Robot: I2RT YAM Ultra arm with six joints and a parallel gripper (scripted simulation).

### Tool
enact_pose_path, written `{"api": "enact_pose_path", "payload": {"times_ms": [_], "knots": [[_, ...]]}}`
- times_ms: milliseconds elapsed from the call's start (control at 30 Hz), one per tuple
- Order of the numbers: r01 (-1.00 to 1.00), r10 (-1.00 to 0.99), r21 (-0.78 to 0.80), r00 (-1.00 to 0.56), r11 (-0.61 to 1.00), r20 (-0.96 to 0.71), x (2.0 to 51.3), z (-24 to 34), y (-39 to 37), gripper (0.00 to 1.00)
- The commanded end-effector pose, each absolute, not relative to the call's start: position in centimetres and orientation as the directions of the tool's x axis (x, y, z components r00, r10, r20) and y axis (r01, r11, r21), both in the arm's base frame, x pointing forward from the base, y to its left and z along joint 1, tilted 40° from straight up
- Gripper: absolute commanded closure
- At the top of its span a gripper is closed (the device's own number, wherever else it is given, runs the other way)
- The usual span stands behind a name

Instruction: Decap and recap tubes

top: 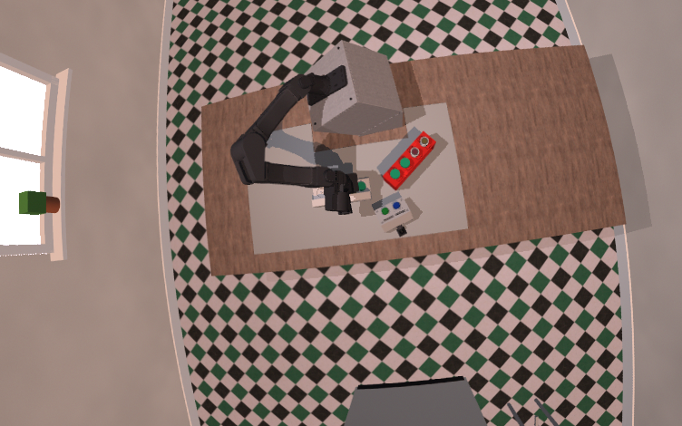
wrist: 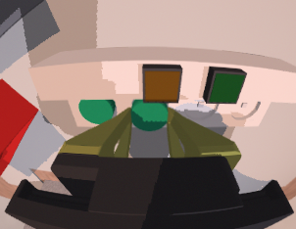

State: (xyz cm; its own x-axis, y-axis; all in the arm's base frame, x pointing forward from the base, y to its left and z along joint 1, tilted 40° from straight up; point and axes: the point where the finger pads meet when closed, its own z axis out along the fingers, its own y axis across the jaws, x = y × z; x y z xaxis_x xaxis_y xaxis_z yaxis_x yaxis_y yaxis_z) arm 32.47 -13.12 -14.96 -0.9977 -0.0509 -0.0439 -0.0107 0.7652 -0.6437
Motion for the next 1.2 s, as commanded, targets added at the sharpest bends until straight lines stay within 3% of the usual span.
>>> {"api": "enact_pose_path", "payload": {"times_ms": [0,1167], "knots": [[-0.010,-0.059,-0.644,-0.997,0.765,-0.055,32.91,-14.83,-13.01,1.00],[-0.010,-0.059,-0.644,-0.997,0.765,-0.055,32.85,-15.25,-13.42,1.00]]}}
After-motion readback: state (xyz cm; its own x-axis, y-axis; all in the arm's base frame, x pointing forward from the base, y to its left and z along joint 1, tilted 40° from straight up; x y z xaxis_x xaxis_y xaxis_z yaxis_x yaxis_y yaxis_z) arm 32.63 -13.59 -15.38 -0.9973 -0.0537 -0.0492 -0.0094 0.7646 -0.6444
